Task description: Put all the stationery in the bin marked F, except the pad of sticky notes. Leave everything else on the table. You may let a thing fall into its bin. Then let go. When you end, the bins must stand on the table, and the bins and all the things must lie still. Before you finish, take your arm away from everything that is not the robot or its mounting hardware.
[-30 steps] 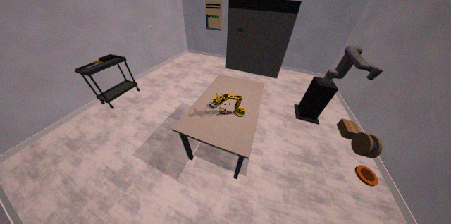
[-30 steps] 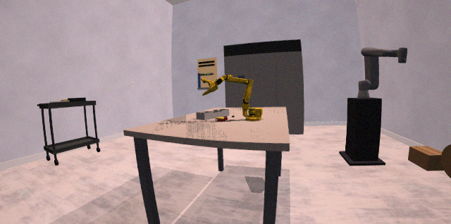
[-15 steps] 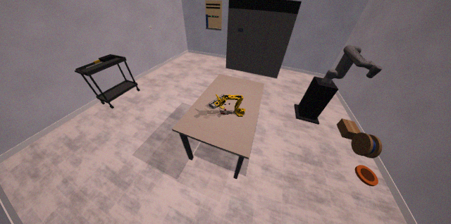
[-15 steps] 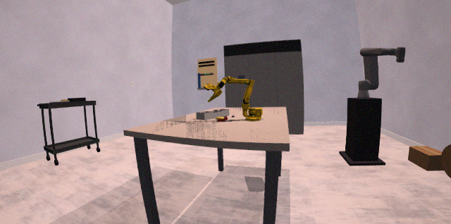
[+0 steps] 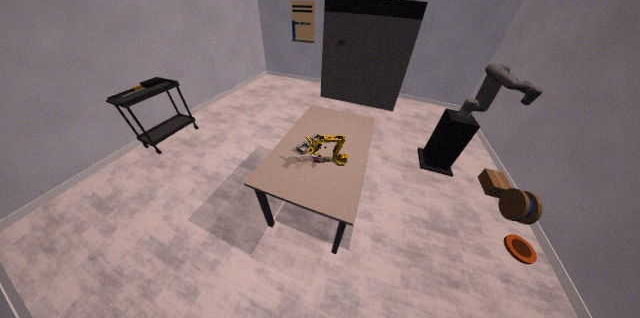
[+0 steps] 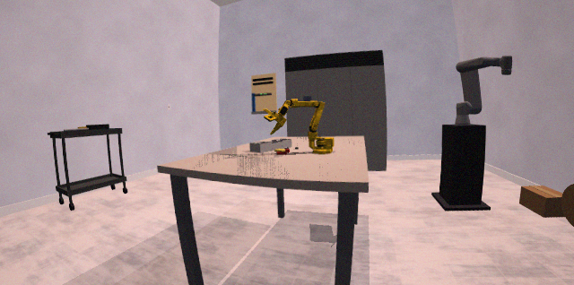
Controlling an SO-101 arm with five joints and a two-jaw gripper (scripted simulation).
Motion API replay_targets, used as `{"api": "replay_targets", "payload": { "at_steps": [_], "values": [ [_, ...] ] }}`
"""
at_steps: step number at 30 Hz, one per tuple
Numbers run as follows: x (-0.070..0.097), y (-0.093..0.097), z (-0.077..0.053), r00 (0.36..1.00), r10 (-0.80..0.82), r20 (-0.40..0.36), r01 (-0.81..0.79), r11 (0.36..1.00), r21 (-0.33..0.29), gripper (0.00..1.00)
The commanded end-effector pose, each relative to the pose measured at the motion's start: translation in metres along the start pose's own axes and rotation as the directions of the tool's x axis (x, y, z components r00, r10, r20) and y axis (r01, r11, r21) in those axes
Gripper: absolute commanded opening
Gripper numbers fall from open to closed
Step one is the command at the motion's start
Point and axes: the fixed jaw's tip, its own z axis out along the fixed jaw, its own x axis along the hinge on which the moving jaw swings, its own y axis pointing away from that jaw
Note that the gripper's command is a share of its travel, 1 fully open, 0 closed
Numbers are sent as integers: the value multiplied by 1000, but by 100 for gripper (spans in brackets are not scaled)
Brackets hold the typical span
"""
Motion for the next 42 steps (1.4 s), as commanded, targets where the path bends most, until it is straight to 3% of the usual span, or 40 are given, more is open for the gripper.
{"api": "replay_targets", "payload": {
  "at_steps": [1, 3, 19, 20, 42],
  "values": [
    [0, -1, -8, 998, -57, 14, 57, 998, 18, 100],
    [3, 3, -1, 999, -42, -8, 42, 999, -12, 100],
    [17, 19, -6, 974, -225, -38, 222, 972, -82, 100],
    [20, 23, -1, 975, -214, -53, 207, 972, -110, 100],
    [33, 38, -3, 928, -368, -58, 351, 916, -194, 100]
  ]
}}
